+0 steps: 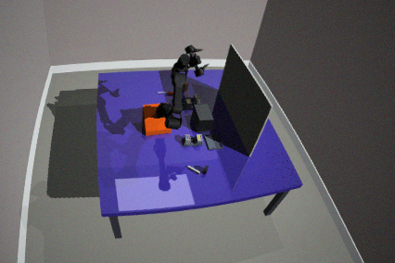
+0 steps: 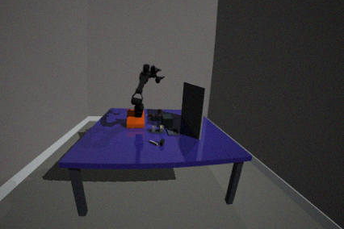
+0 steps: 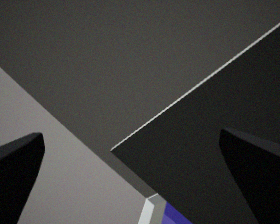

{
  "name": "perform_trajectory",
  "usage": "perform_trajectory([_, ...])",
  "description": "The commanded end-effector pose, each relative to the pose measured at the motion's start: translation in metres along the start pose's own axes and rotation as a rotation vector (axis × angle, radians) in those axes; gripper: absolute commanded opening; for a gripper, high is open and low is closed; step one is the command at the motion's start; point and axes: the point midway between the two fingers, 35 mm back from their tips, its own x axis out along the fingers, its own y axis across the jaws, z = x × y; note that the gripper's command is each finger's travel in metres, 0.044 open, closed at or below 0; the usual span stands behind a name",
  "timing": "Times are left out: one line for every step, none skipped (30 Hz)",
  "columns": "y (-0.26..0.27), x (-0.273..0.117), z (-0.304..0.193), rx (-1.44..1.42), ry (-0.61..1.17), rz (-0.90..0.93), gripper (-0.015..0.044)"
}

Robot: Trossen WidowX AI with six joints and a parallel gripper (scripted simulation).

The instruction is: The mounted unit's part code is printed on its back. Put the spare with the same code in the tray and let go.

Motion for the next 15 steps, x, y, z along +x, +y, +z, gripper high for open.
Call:
perform_trajectory([-0.021, 0.063, -0.030, -0.152, 0.196, -0.172, 0.0440])
perform_trajectory([-0.028, 0.073, -0.036, -0.174, 0.233, -0.204, 0.0440])
perform_trajectory([-0.035, 0.082, -0.043, -0.194, 0.272, -0.235, 0.0440])
perform_trajectory([-0.042, 0.091, -0.049, -0.216, 0.315, -0.267, 0.0440])
perform_trajectory([-0.051, 0.099, -0.056, -0.237, 0.360, -0.300, 0.0440])
perform_trajectory([-0.060, 0.107, -0.063, -0.255, 0.406, -0.332, 0.0440])
perform_trajectory([-0.069, 0.114, -0.070, -0.272, 0.453, -0.365, 0.0440])
perform_trajectory([-0.079, 0.121, -0.077, -0.287, 0.500, -0.398, 0.0440])
perform_trajectory([-0.089, 0.127, -0.084, -0.300, 0.548, -0.430, 0.0440])
perform_trajectory([-0.100, 0.132, -0.091, -0.311, 0.597, -0.463, 0.0440])
perform_trajectory([-0.111, 0.136, -0.098, -0.321, 0.647, -0.496, 0.0440])
perform_trajectory([-0.122, 0.140, -0.104, -0.329, 0.698, -0.529, 0.0440])
perform_trajectory([-0.134, 0.143, -0.111, -0.335, 0.750, -0.562, 0.0440])
perform_trajectory([-0.146, 0.146, -0.118, -0.340, 0.803, -0.596, 0.0440])
perform_trajectory([-0.158, 0.148, -0.124, -0.343, 0.856, -0.629, 0.0440])
